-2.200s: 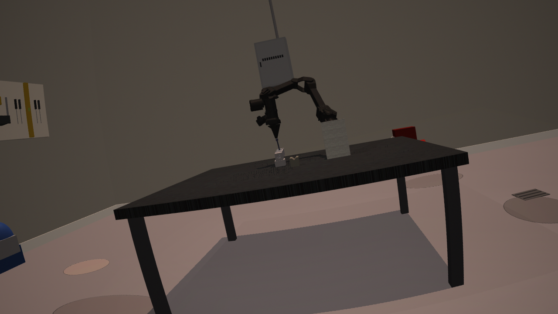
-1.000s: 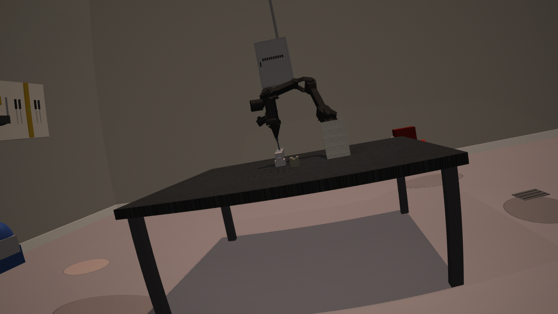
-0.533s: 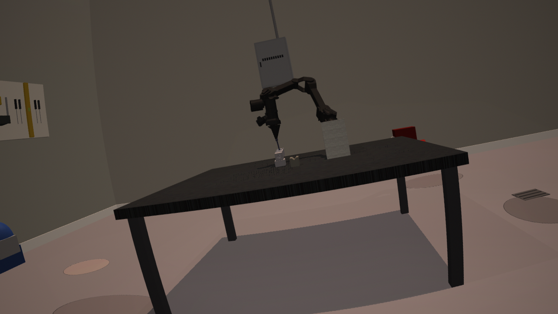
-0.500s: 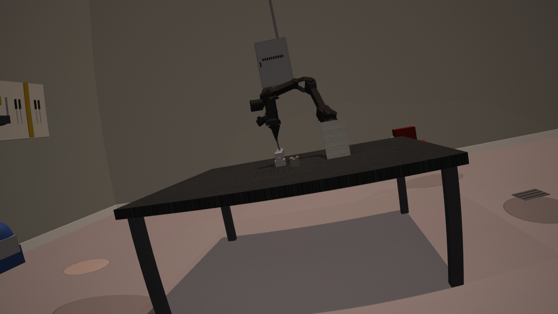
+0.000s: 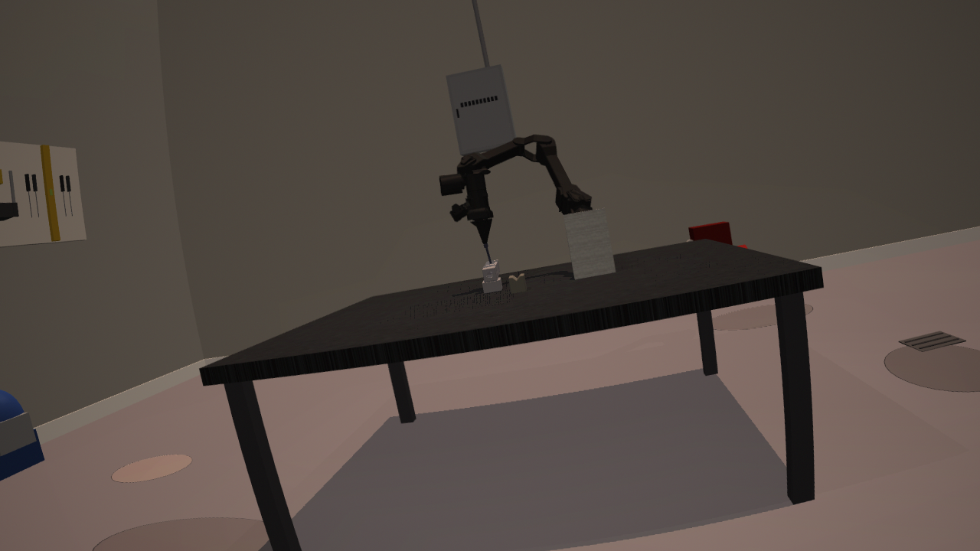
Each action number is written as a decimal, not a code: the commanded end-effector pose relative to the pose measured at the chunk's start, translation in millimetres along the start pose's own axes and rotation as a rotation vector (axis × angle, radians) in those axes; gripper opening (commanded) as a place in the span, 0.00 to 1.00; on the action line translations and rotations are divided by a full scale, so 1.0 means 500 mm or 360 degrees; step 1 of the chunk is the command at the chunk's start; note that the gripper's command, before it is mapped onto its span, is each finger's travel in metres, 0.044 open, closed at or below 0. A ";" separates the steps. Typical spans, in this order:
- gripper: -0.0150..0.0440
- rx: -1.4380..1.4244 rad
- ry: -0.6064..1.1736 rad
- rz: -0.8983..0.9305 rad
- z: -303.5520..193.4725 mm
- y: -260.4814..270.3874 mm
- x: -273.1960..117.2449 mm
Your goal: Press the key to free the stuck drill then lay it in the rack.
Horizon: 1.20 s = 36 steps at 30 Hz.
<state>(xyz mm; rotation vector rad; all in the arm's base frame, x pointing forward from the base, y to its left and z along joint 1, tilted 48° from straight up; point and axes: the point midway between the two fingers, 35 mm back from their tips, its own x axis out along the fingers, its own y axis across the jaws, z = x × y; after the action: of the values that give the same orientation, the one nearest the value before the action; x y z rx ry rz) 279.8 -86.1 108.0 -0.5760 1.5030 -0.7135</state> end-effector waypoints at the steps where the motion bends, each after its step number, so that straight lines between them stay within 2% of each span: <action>1: 0.25 0.0013 0.0031 -0.0009 -0.002 -0.004 0.020; 36: 0.25 0.0013 0.0031 -0.0010 -0.007 -0.011 0.041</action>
<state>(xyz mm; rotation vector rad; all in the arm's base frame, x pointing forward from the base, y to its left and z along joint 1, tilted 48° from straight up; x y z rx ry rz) 278.5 -87.0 106.8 -0.5760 1.4889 -0.6879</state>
